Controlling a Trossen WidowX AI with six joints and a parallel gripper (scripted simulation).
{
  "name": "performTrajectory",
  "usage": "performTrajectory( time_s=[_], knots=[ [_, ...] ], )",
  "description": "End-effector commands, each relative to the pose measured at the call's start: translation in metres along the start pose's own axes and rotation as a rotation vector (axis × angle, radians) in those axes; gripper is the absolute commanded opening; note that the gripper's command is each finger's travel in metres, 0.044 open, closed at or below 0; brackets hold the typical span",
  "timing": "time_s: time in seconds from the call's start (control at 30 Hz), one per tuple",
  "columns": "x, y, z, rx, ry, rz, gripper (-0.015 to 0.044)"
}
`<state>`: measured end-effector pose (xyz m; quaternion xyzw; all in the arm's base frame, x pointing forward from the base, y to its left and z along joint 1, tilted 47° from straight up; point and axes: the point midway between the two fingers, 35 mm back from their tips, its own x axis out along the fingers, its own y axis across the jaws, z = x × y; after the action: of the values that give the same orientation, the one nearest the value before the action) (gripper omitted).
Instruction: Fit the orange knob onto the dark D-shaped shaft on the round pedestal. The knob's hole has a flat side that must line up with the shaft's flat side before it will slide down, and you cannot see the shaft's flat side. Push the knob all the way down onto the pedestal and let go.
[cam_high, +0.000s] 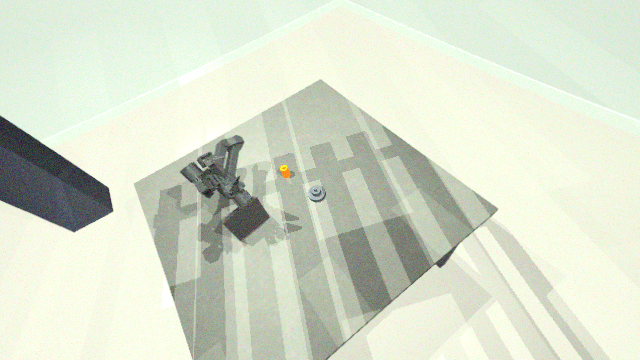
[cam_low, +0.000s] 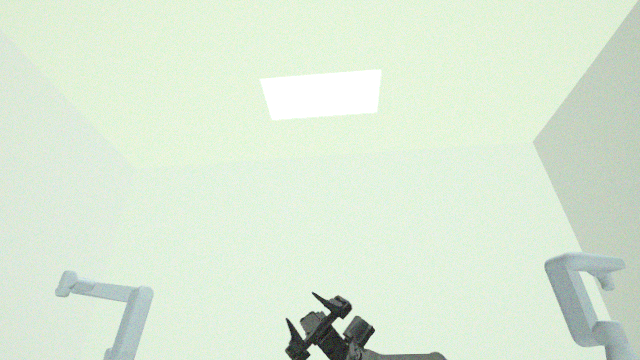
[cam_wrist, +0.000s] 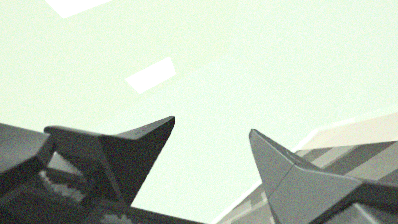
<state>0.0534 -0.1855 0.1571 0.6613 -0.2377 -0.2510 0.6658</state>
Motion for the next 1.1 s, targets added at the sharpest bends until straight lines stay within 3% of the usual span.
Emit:
performTrajectory(
  time_s=[0.0,0.33,0.67,0.87,1.07],
  knots=[
    [0.000,0.000,0.000,0.000,0.000,0.000,0.0426],
    [0.050,0.000,-0.031,-0.004,0.294,-0.104,0.0440],
    [0.093,-0.011,-0.109,-0.137,0.732,-0.264,0.0440],
    [0.097,-0.022,-0.171,-0.272,1.044,-0.347,0.0440],
    [0.080,-0.036,-0.236,-0.441,1.392,-0.404,0.0440]
  ],
)
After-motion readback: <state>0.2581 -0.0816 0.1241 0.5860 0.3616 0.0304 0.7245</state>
